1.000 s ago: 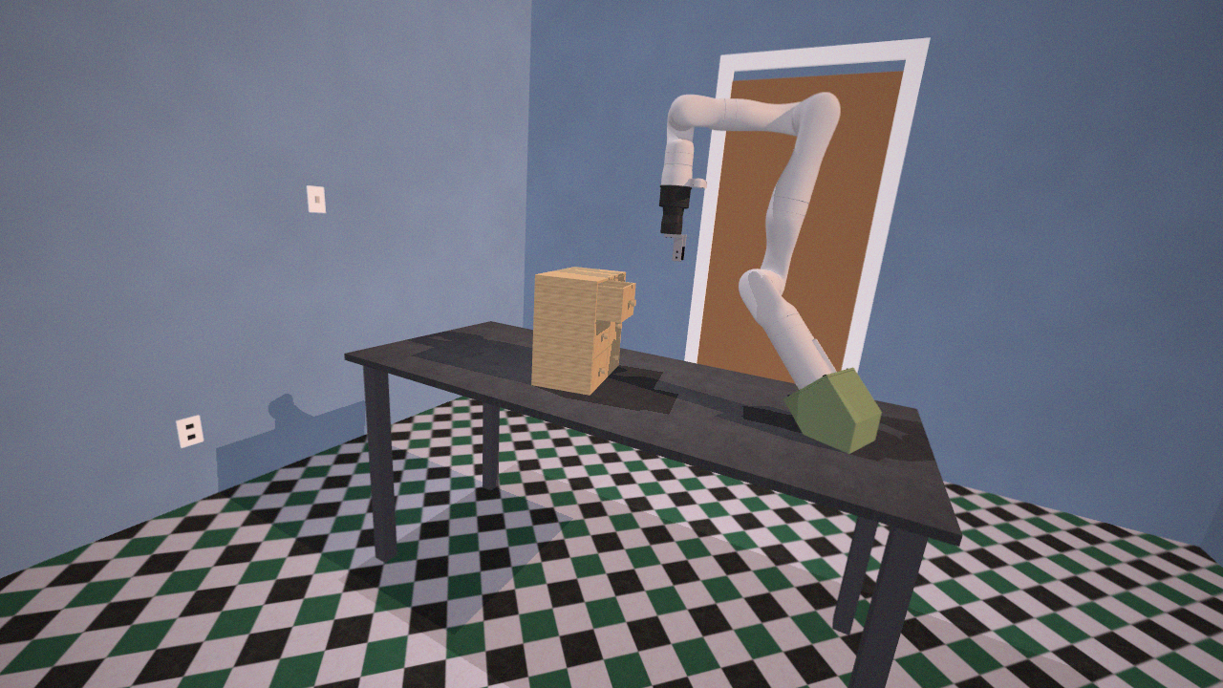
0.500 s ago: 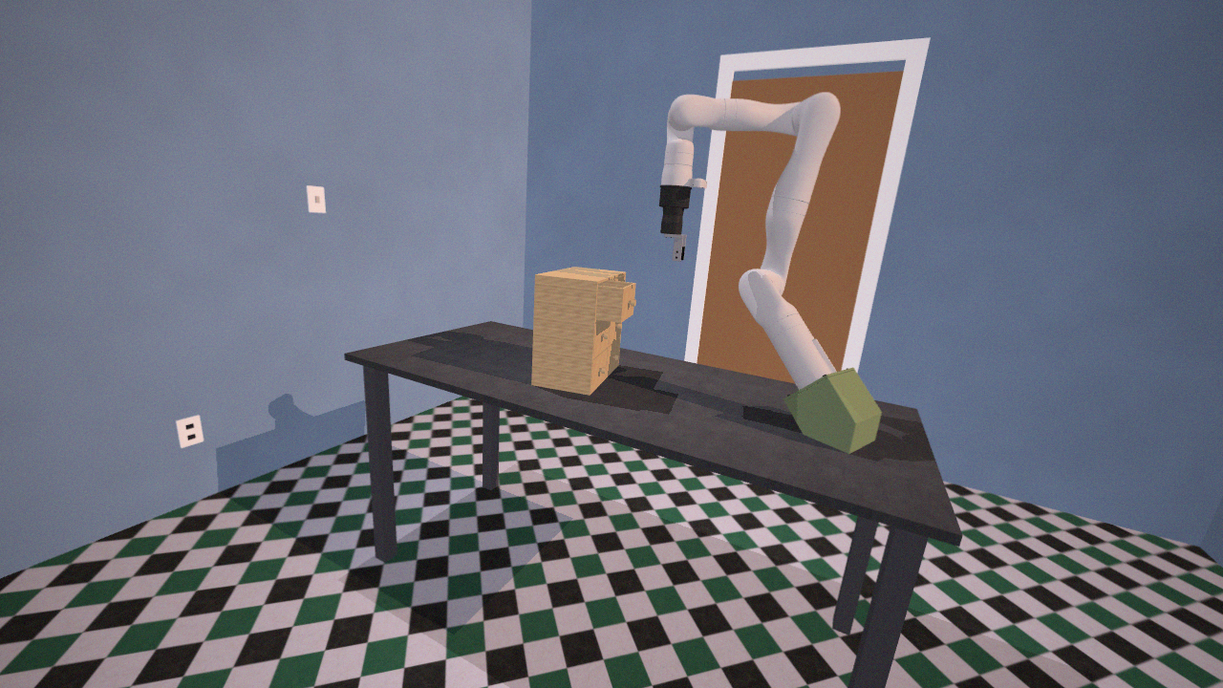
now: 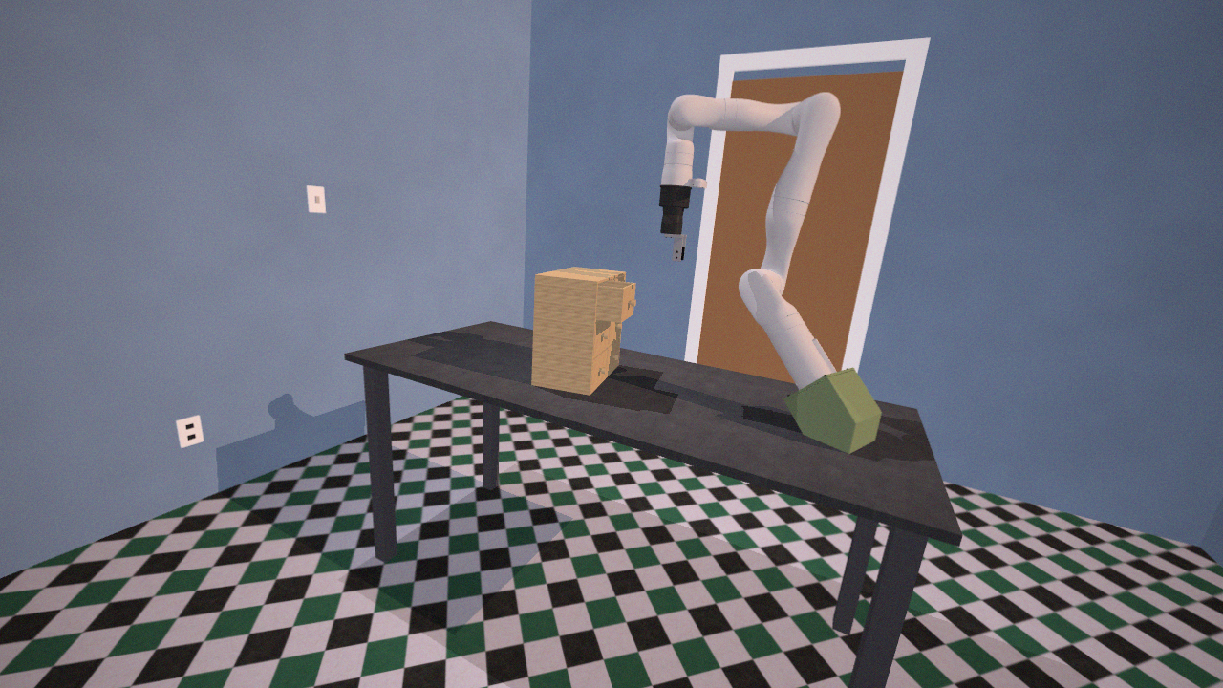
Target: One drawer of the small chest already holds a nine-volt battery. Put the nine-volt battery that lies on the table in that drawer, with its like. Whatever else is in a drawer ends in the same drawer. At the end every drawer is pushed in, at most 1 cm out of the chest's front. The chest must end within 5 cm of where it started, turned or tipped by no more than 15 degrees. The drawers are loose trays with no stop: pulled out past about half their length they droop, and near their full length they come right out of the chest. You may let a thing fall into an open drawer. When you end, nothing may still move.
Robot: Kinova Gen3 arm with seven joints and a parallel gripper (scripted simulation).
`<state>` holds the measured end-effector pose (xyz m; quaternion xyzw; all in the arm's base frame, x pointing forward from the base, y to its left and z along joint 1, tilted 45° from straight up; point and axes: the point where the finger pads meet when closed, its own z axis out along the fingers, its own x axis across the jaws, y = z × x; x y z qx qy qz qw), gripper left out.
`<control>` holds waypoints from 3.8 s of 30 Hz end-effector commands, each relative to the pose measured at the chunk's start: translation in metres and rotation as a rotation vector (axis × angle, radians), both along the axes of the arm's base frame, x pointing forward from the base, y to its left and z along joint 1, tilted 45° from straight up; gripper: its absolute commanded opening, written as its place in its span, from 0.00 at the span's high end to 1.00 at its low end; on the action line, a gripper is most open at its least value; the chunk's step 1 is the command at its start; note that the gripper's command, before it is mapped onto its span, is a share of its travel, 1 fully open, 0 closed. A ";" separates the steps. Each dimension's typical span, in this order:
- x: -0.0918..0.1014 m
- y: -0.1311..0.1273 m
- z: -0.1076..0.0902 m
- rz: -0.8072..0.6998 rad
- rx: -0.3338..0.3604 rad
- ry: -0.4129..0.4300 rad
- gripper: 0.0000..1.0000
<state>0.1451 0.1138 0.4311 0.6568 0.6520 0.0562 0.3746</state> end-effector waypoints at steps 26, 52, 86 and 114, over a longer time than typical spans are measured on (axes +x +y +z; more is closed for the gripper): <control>0.000 0.000 0.000 0.001 0.000 -0.001 0.00; -0.054 0.015 -0.061 0.001 0.000 -0.001 0.00; 0.008 -0.002 -0.080 0.183 -0.063 -0.396 0.00; 0.058 -0.017 -0.094 0.326 -0.113 -0.707 0.33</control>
